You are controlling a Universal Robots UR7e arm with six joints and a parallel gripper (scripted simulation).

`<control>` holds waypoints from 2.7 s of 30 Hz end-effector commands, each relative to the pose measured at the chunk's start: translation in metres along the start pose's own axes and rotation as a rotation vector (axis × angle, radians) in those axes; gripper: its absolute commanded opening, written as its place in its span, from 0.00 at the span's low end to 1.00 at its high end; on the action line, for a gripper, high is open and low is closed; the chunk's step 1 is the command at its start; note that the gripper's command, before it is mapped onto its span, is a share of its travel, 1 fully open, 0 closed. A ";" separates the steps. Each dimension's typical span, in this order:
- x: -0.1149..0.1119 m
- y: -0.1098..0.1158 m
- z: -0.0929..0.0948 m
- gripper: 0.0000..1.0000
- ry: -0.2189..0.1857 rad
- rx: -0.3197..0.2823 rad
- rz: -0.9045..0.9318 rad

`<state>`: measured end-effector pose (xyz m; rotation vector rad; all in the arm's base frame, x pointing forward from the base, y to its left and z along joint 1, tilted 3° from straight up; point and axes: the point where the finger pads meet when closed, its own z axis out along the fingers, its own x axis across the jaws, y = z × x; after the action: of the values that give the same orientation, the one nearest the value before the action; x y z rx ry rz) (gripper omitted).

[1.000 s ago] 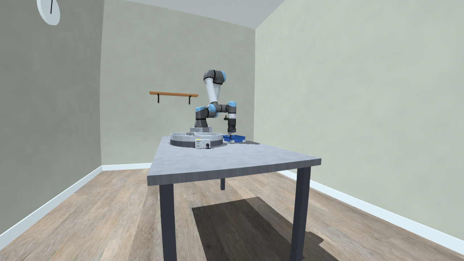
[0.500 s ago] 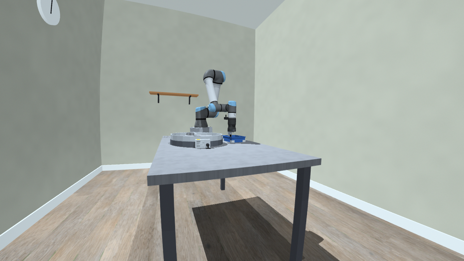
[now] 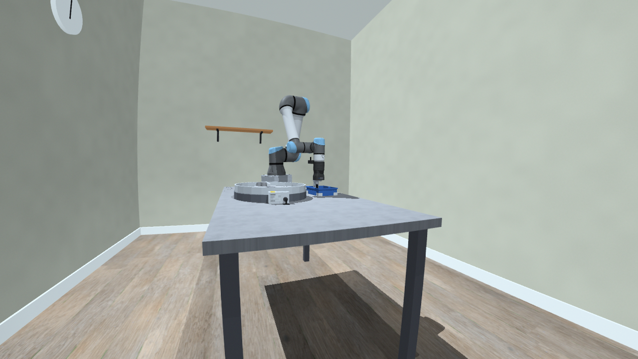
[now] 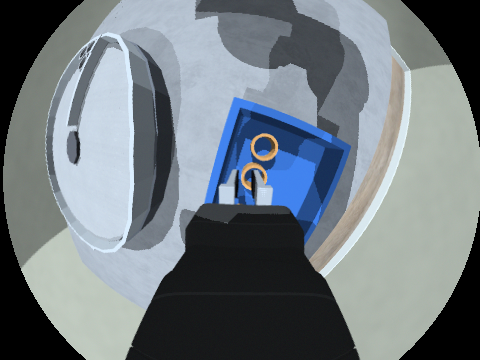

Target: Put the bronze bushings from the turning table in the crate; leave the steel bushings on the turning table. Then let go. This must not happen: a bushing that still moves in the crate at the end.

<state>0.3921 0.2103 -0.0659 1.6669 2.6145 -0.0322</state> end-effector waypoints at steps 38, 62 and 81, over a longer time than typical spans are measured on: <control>0.000 0.001 -0.074 0.42 0.000 -0.002 0.000; 0.000 0.001 -0.103 0.42 -0.001 -0.003 0.000; 0.000 0.001 -0.103 0.42 -0.001 -0.003 0.000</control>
<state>0.3902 0.2143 0.0362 1.6660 2.6134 -0.0301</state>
